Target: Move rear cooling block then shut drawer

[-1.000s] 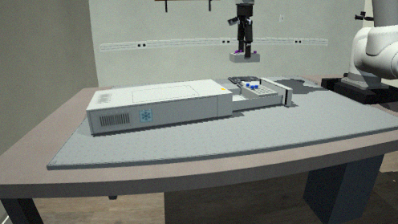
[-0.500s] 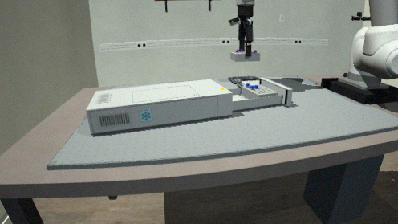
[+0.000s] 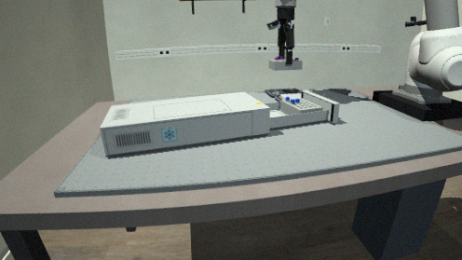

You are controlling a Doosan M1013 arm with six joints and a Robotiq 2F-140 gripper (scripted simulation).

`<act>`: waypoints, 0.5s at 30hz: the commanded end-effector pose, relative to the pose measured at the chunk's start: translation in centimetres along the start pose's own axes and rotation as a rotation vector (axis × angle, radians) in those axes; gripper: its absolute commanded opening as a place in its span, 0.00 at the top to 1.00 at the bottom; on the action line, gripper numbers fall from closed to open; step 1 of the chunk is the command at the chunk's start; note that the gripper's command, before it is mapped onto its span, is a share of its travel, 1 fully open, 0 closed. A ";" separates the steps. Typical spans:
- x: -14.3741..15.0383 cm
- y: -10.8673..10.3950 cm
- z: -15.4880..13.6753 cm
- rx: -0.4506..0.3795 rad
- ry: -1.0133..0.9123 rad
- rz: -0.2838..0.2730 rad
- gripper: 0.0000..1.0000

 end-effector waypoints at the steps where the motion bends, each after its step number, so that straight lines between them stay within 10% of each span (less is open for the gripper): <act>1: 0.8 -0.3 0.1 0.006 -0.002 -0.004 0.90; 15: 2.1 -0.2 -0.3 0.003 0.001 -0.002 0.90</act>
Point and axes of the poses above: the point where the finger pads meet when closed, its own y axis out along the fingers, its own x axis across the jaws, z = x × y, the point moved 2 cm from there along -y, back along the fingers, and after that the axes turned 14 degrees about y, right-handed, at the moved point
